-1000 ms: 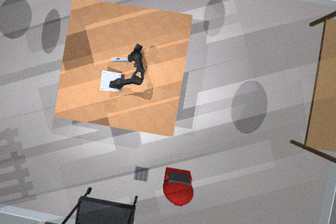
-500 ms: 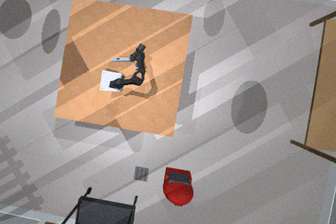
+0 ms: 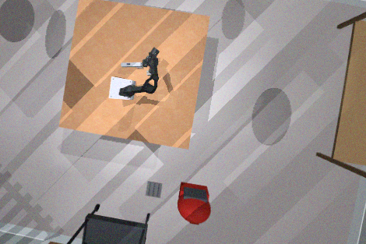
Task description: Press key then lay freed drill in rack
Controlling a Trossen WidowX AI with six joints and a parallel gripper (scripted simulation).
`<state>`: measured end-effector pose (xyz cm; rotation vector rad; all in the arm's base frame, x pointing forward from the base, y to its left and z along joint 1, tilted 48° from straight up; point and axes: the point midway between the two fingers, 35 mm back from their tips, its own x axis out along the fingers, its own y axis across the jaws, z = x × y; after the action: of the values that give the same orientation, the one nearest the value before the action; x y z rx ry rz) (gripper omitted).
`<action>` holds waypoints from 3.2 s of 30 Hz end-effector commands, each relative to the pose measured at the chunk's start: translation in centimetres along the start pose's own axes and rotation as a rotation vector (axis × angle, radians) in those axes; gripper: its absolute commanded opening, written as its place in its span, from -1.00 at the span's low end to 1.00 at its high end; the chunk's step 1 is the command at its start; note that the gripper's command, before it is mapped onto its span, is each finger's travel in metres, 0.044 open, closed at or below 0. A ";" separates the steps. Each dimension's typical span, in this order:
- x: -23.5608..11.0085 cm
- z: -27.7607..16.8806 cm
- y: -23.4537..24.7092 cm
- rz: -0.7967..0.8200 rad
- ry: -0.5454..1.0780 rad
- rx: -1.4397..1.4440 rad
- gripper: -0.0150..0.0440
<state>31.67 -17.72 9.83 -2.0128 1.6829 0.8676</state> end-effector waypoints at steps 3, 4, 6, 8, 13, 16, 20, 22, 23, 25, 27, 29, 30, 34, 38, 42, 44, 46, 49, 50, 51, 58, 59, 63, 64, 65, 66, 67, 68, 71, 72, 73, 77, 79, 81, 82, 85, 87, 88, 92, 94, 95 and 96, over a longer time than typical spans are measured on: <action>-0.4 0.1 0.0 -0.005 0.000 0.006 -0.49; -0.4 0.1 0.0 -0.005 0.000 0.006 -0.49; -0.5 0.1 0.0 -0.005 0.000 0.006 -0.49; -0.6 0.2 -0.1 -0.005 0.000 0.006 -0.49; -0.8 0.3 -0.1 -0.005 0.000 0.006 -0.49; -0.9 0.4 -0.1 -0.005 -0.001 0.006 -0.49; -1.0 0.5 -0.1 -0.005 -0.001 0.006 -0.49; -1.1 0.6 -0.2 -0.005 -0.001 0.006 -0.49; -1.1 0.6 -0.2 -0.005 -0.001 0.006 -0.49; -1.2 0.7 -0.2 -0.005 -0.001 0.006 -0.49; -1.2 0.7 -0.2 -0.005 -0.001 0.006 -0.49; -1.3 0.8 -0.2 -0.005 -0.001 0.006 -0.49; -1.3 0.8 -0.2 -0.005 -0.001 0.006 -0.49; -1.5 0.9 -0.2 -0.005 -0.001 0.006 -0.49; -1.6 1.0 -0.2 -0.005 -0.001 0.006 -0.49; -1.7 1.0 -0.2 -0.005 -0.001 0.006 -0.49; -1.8 1.1 -0.2 -0.005 -0.001 0.006 -0.49; -1.8 1.1 -0.2 -0.005 -0.001 0.006 -0.49; -1.9 1.2 -0.2 -0.005 -0.001 0.006 -0.49; -1.9 1.2 -0.2 -0.005 -0.001 0.006 -0.49; -2.0 1.2 -0.2 -0.005 -0.001 0.006 -0.49; -2.2 1.3 -0.3 -0.005 -0.001 0.006 -0.49; -2.2 1.3 -0.3 -0.005 -0.001 0.006 -0.49; -2.3 1.3 -0.3 -0.005 -0.002 0.006 -0.49; -2.3 1.3 -0.3 -0.005 -0.002 0.006 -0.49; -2.4 1.3 -0.3 -0.005 -0.002 0.006 -0.49; -2.4 1.3 -0.3 -0.005 -0.002 0.006 -0.49; -2.4 1.3 -0.3 -0.005 -0.002 0.006 -0.49; -2.5 1.3 -0.3 -0.005 -0.002 0.006 -0.49; -2.5 1.4 -0.3 -0.005 -0.002 0.006 -0.49; -2.6 1.4 -0.3 -0.005 -0.002 0.006 -0.49; -2.6 1.4 -0.3 -0.005 -0.002 0.006 -0.49; -2.7 1.4 -0.3 -0.005 -0.002 0.006 -0.49; -2.7 1.4 -0.3 -0.005 -0.002 0.006 -0.49; -2.8 1.4 -0.3 -0.005 -0.002 0.006 -0.49; -2.8 1.4 -0.3 -0.005 -0.002 0.006 -0.49; -2.9 1.4 -0.3 -0.005 -0.002 0.006 -0.49; -2.9 1.4 -0.3 -0.005 -0.002 0.006 -0.49; -3.0 1.4 -0.3 -0.005 -0.002 0.006 -0.49; -3.0 1.4 -0.3 -0.005 -0.002 0.006 -0.49; -3.1 1.4 -0.3 -0.005 -0.002 0.006 -0.49; -3.1 1.4 -0.3 -0.005 -0.002 0.006 -0.49; -3.1 1.4 -0.3 -0.005 -0.002 0.006 -0.49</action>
<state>31.42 -14.49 10.55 -2.0113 1.6755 0.8731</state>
